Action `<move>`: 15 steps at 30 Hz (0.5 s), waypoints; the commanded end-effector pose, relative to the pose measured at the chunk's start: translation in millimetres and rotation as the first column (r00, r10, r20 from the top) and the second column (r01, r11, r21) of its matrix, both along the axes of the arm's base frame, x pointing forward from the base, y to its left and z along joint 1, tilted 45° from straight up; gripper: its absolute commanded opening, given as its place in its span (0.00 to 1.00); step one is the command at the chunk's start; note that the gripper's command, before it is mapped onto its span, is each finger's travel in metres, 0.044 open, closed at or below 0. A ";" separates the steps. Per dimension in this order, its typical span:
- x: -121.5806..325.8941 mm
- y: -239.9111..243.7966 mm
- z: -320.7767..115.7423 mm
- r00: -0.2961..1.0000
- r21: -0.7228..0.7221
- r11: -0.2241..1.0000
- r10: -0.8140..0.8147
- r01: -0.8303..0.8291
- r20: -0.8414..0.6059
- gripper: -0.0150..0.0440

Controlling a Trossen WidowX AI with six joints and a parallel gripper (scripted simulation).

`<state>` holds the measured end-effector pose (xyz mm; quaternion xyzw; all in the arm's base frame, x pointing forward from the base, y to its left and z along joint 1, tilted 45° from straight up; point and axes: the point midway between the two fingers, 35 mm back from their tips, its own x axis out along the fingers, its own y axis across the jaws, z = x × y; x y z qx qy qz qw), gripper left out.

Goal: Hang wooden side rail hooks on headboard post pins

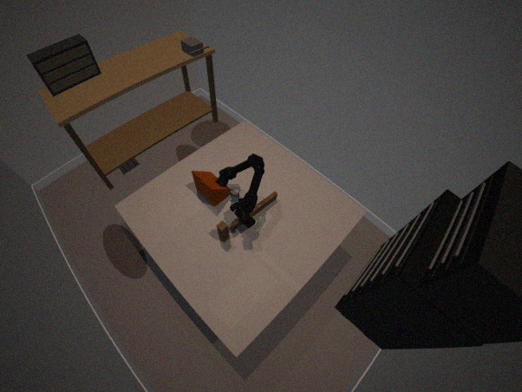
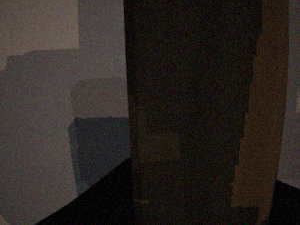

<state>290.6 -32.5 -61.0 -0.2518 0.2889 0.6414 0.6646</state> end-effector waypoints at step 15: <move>1.8 -6.3 -1.1 1.000 -0.009 1.000 -0.006 0.006 0.008 0.25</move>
